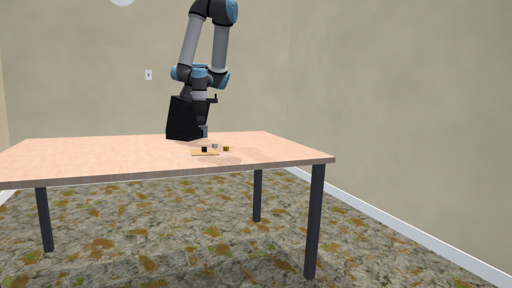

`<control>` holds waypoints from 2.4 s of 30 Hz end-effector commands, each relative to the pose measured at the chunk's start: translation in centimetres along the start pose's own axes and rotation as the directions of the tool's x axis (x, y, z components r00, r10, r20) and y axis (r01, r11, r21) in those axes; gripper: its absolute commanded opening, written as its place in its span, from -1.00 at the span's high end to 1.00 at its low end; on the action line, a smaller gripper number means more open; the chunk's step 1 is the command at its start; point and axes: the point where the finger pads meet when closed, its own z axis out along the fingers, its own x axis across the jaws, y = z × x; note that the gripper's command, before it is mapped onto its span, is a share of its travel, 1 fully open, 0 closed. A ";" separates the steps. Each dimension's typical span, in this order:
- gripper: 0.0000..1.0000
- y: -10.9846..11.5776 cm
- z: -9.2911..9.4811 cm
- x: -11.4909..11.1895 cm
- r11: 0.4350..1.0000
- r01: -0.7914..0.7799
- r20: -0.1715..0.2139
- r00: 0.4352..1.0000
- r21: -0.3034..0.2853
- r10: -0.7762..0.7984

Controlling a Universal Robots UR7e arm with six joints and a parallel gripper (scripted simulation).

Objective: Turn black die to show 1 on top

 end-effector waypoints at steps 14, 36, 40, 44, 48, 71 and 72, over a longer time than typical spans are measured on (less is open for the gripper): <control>-1.00 0.0 -2.1 0.0 1.000 0.000 -0.001 1.000 0.000 0.000; -1.00 0.0 -8.7 0.0 1.000 0.000 -0.001 1.000 0.000 0.000; -1.00 0.0 -9.5 0.0 1.000 0.000 -0.001 1.000 0.000 0.000; -1.00 0.0 -9.9 0.0 1.000 0.000 -0.001 1.000 0.000 0.000; -1.00 0.0 -10.0 0.0 1.000 0.000 -0.001 1.000 0.000 0.000; -1.00 0.0 -10.0 0.0 1.000 0.000 -0.001 1.000 0.000 0.000; -1.00 0.0 -10.0 0.0 1.000 0.000 -0.001 1.000 0.000 0.000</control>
